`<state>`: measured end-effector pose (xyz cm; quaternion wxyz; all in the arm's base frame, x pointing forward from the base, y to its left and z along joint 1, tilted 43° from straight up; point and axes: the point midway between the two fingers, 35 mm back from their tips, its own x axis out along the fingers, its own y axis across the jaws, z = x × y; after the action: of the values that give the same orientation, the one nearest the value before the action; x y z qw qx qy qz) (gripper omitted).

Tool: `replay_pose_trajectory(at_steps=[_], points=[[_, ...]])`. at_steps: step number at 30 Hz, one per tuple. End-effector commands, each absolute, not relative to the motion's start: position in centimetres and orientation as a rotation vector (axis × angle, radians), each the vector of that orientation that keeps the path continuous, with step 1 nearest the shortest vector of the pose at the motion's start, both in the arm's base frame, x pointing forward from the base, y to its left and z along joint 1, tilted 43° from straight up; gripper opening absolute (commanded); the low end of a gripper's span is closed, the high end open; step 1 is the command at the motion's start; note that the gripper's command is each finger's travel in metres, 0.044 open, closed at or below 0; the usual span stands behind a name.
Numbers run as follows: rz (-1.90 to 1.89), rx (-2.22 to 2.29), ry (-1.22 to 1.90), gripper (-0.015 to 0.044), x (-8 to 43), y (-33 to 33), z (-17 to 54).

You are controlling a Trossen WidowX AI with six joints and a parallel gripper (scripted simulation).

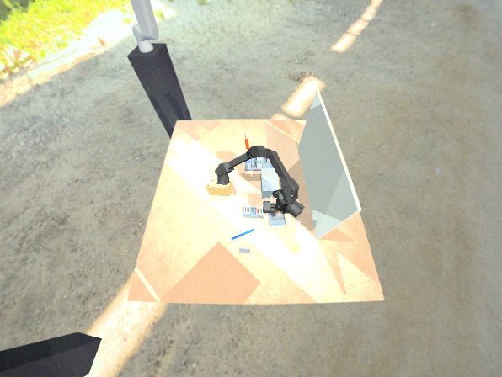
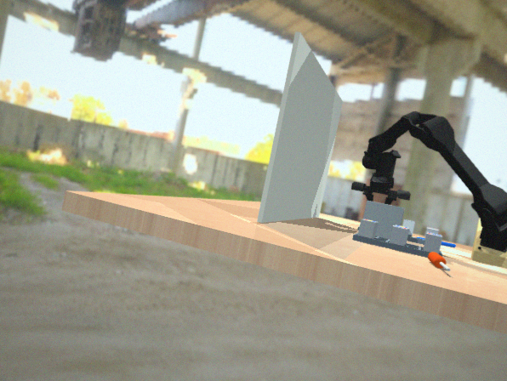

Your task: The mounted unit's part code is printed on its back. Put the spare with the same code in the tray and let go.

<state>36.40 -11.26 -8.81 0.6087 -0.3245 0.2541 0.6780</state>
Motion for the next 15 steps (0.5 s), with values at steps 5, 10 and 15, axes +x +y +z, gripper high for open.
replay_pose_trajectory(at_steps=[5,10,15], points=[[1.561,-0.745,0.585,0.0,36.35,-10.84,-9.13],[1.561,-0.744,0.584,0.0,36.29,-10.59,-9.38],[1.562,-0.744,0.584,0.0,36.23,-10.34,-9.62]])
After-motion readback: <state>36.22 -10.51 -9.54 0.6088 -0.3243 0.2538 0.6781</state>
